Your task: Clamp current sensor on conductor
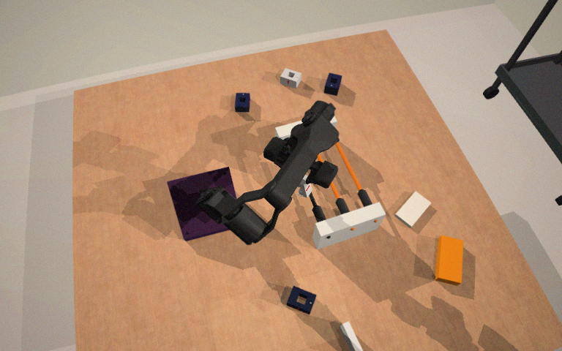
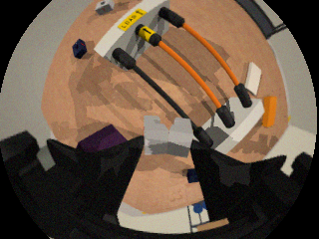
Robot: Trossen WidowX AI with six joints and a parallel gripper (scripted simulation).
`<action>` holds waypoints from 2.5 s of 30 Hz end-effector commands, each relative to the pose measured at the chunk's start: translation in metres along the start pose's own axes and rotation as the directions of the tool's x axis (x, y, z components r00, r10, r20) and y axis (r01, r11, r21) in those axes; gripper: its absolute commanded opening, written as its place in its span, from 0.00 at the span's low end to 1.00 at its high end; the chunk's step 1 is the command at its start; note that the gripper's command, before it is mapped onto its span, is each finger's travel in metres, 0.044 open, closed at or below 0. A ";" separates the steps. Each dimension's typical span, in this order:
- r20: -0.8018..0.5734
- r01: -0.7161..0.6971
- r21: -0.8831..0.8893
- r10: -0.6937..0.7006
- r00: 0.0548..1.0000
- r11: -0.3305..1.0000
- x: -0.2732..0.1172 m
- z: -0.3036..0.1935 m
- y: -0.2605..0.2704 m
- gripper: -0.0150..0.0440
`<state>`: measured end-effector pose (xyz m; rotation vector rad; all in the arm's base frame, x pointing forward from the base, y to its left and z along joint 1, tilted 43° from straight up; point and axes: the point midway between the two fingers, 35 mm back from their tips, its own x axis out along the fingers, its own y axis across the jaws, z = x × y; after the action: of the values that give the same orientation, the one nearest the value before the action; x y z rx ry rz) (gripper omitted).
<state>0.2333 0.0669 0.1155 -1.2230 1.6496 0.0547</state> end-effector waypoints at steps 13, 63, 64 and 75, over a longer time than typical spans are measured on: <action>0.013 -0.003 0.561 -0.005 1.000 0.828 -0.005 0.022 -0.020 0.25; 0.011 -0.016 0.756 -0.011 1.000 -0.655 0.005 0.075 -0.074 0.25; 0.011 -0.016 0.756 -0.011 1.000 -0.655 0.006 0.075 -0.075 0.25; 0.012 -0.016 0.756 -0.012 1.000 -0.655 0.023 0.076 -0.075 0.25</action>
<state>0.3418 0.0595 0.1037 0.5928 0.6802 -1.3748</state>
